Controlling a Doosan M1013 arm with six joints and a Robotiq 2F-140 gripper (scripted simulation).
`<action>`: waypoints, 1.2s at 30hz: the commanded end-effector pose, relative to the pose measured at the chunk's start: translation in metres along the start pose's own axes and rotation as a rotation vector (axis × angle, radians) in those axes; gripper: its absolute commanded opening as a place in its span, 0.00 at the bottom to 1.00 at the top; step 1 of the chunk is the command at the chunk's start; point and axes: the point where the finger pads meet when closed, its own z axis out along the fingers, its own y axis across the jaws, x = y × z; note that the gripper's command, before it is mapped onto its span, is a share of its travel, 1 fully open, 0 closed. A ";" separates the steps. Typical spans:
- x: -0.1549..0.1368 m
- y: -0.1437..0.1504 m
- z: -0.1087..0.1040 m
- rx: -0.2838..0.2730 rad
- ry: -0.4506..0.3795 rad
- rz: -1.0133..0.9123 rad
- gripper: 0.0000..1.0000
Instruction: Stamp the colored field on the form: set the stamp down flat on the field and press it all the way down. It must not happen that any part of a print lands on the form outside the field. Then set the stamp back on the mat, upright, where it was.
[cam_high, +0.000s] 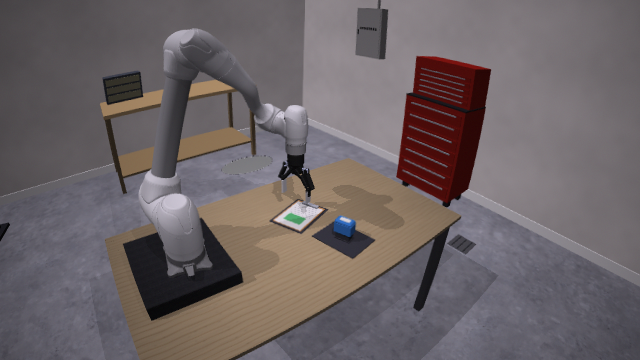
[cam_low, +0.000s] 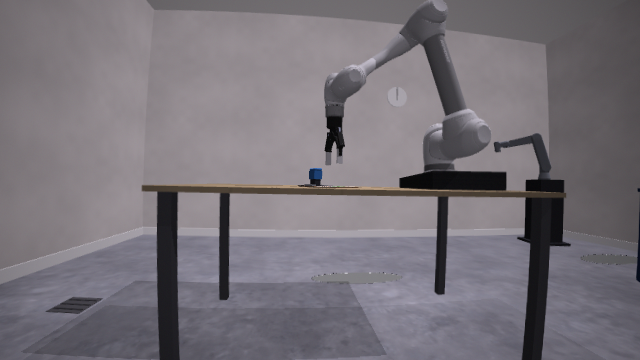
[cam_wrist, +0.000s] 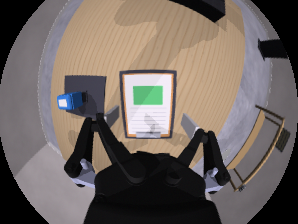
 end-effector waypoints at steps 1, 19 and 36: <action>0.000 0.000 -0.002 0.000 0.000 0.035 1.00; -0.001 0.000 -0.089 -0.026 -0.001 0.976 1.00; 0.000 -0.006 -0.100 0.000 0.000 1.480 0.52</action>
